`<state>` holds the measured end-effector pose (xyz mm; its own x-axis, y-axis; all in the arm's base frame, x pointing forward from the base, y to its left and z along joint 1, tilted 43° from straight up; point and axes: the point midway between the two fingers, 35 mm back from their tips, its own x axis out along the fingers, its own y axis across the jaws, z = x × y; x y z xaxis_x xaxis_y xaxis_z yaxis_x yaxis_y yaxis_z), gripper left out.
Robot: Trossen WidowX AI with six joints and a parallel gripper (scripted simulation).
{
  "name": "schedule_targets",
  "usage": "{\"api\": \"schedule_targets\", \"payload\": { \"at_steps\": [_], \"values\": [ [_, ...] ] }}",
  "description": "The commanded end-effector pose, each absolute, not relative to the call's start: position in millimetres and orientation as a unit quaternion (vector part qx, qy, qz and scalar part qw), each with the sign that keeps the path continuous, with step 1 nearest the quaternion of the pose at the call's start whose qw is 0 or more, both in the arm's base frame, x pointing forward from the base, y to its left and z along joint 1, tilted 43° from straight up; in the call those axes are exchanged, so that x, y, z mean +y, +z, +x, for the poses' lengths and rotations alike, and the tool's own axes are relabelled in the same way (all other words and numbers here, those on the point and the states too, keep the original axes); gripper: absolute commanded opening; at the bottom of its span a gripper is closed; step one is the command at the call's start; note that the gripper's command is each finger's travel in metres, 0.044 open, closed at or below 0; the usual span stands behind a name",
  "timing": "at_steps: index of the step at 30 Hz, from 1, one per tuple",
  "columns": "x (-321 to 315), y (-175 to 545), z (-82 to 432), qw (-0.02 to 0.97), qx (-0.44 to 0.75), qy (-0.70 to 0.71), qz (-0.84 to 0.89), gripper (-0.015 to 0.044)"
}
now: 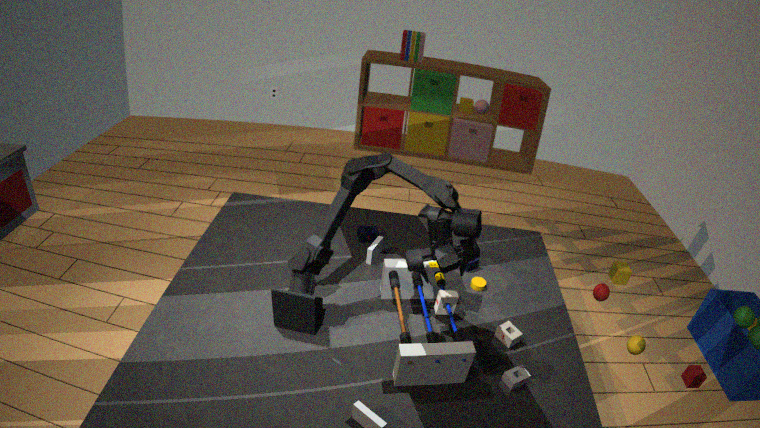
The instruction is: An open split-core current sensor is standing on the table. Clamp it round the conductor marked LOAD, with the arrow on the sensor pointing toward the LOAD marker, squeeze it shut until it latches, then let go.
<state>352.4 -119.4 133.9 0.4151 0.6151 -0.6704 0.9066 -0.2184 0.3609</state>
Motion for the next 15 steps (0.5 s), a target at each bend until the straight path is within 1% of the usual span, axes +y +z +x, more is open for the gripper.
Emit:
{"api": "schedule_targets", "payload": {
  "at_steps": [1,4,9,15],
  "values": [
    [-119,135,352,0.37,0.504,-0.194,0.755,0.044],
    [-113,136,350,0.387,0.507,-0.206,0.742,0.044],
    [-77,151,331,0.507,0.504,-0.264,0.647,0.044],
    [-50,174,304,0.644,0.438,-0.31,0.546,0.044]
  ]
}}
